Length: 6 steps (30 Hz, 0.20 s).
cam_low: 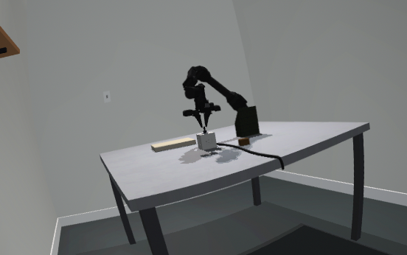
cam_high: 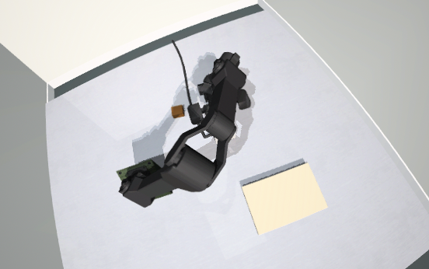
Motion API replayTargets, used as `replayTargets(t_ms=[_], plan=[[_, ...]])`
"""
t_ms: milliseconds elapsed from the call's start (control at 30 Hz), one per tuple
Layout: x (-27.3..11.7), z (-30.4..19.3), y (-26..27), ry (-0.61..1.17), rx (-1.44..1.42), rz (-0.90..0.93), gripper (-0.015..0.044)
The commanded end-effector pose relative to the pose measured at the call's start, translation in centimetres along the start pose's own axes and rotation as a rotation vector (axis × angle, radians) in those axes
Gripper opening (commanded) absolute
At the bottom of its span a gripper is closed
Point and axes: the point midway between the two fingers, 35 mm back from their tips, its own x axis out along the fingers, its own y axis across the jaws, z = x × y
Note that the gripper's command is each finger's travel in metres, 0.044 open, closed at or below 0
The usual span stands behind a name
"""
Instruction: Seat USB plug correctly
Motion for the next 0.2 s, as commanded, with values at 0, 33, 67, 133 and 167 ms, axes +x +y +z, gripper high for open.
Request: replayTargets(t_ms=[0, 33, 67, 133, 167], plan=[[-0.38, -0.02, -0.04, -0.002, 0.007, 0.002, 0.0095], [-0.48, -0.03, -0.04, -0.003, 0.007, 0.002, 0.0095], [-0.58, -0.03, -0.04, -0.003, 0.007, 0.002, 0.0095], [-0.78, -0.04, -0.04, -0.003, 0.007, 0.002, 0.0095], [-0.88, -0.05, -0.04, -0.003, 0.007, 0.002, 0.0095]])
